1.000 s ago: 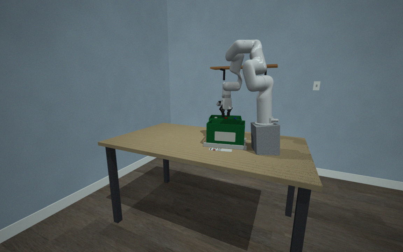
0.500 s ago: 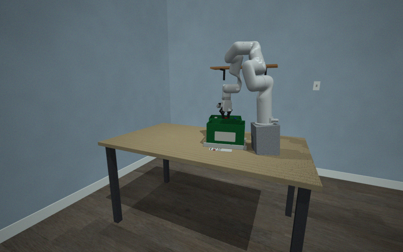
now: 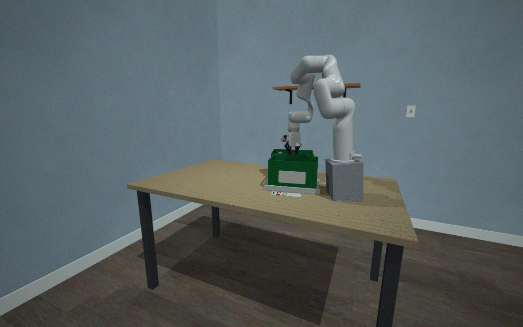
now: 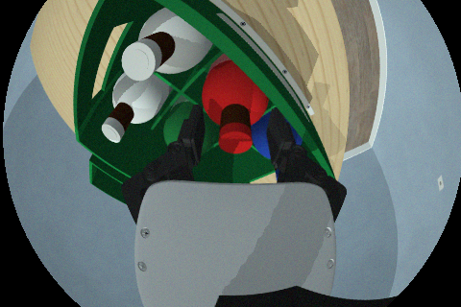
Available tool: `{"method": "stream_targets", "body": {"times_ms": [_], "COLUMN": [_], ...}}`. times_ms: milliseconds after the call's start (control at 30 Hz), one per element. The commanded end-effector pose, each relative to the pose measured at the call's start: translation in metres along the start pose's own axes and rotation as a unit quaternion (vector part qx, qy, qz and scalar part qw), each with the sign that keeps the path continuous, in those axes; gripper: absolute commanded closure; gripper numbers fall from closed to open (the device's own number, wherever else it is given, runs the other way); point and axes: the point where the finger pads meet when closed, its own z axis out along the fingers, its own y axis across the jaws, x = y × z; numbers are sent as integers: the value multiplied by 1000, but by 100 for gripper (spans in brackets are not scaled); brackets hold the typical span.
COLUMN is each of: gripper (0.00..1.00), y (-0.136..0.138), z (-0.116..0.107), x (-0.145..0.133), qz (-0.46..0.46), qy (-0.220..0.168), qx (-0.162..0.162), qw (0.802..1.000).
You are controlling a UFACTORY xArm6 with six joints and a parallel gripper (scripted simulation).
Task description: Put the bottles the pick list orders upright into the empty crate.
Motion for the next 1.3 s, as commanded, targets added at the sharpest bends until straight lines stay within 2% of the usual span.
{"method": "stream_targets", "body": {"times_ms": [0,167,200,1267], "gripper": [35,35,100,100], "y": [0,0,0,0], "z": [-1,-1,-5,-5], "x": [2,2,2,2], "qz": [0,0,0,0], "qy": [2,2,2,2], "qx": [0,0,0,0], "qw": [1000,1000,1000,1000]}}
